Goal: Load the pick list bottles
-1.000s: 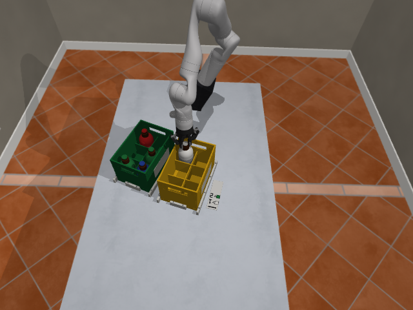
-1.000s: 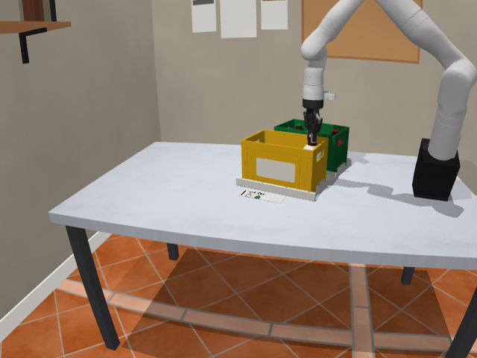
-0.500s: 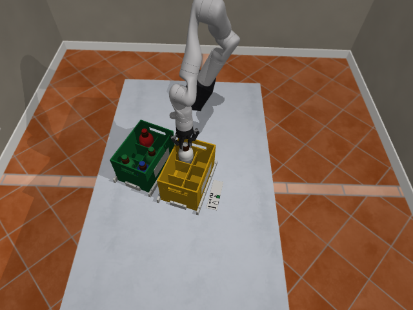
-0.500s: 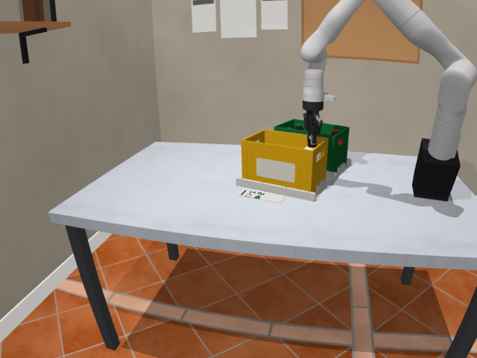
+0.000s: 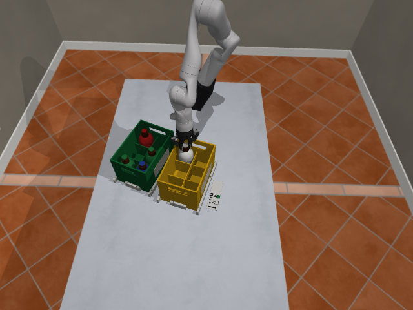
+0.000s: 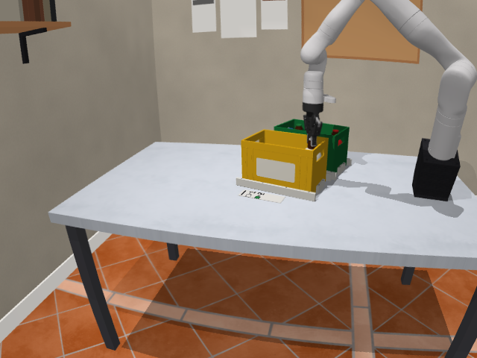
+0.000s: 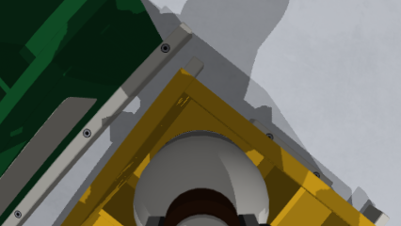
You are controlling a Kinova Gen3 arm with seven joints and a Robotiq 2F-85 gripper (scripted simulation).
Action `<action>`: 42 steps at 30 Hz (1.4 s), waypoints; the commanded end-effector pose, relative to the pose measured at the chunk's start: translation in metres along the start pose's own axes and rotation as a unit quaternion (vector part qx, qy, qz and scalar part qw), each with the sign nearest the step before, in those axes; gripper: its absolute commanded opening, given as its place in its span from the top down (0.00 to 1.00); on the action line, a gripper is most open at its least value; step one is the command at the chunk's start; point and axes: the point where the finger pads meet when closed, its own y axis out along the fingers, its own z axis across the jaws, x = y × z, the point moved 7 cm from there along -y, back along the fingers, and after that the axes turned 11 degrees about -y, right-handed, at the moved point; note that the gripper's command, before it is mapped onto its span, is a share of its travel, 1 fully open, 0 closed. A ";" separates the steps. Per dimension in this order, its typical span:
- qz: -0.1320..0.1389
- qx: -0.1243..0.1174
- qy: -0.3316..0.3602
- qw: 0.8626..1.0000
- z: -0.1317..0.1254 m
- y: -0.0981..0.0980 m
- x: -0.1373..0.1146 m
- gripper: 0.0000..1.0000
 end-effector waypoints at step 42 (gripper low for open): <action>0.000 -0.001 0.000 1.000 -0.001 0.013 0.000 0.90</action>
